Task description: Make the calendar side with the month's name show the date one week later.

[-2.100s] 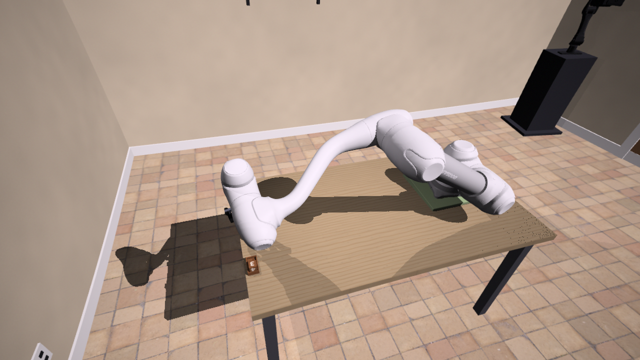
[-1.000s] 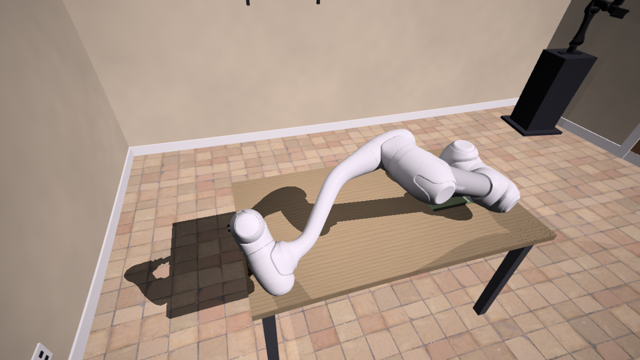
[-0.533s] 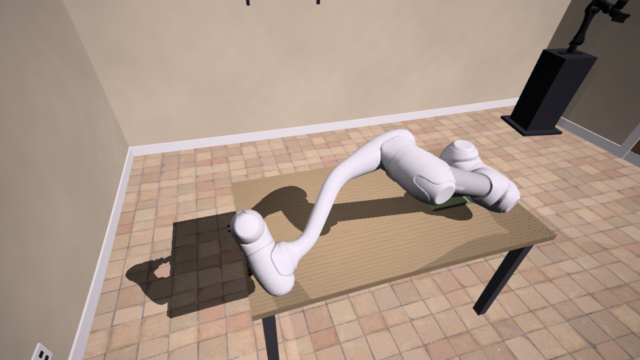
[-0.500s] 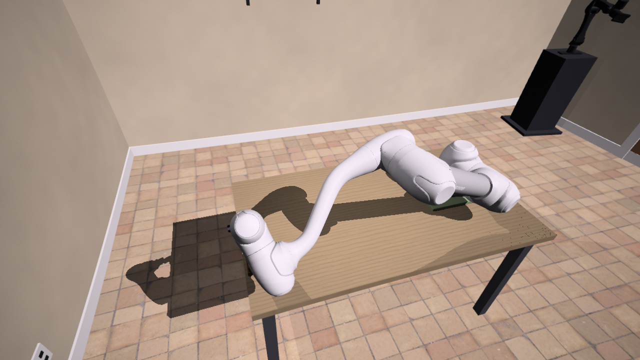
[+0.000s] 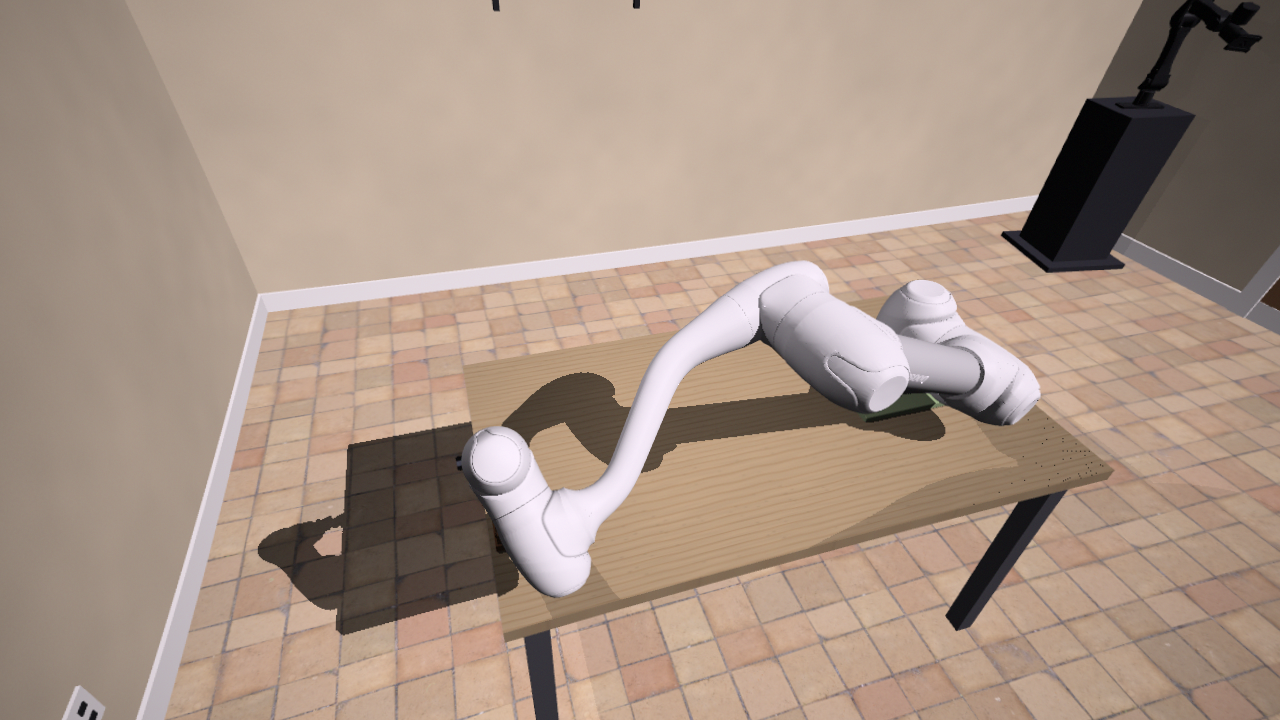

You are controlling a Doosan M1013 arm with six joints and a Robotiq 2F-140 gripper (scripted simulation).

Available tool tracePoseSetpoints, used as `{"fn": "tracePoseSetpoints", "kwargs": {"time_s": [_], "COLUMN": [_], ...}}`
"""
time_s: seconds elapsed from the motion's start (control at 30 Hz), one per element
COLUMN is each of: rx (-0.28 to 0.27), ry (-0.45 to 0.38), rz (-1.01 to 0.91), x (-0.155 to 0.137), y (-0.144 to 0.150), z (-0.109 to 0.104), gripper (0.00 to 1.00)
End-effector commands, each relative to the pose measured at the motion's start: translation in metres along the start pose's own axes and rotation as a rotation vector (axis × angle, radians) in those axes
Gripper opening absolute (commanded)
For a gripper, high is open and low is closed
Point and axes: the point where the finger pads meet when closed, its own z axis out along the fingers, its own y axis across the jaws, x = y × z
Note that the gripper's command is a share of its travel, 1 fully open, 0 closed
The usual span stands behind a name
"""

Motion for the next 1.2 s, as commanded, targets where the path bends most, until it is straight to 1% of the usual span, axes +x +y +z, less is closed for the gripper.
{"fn": "tracePoseSetpoints", "kwargs": {"time_s": [0.0,0.67,1.17], "rx": [0.000,0.000,0.000], "ry": [0.000,0.000,0.000], "rz": [0.000,0.000,0.000], "x": [-0.003,-0.026,-0.035], "y": [0.000,0.000,0.000], "z": [0.003,0.026,0.035], "gripper": [0.36,0.36,0.36]}}
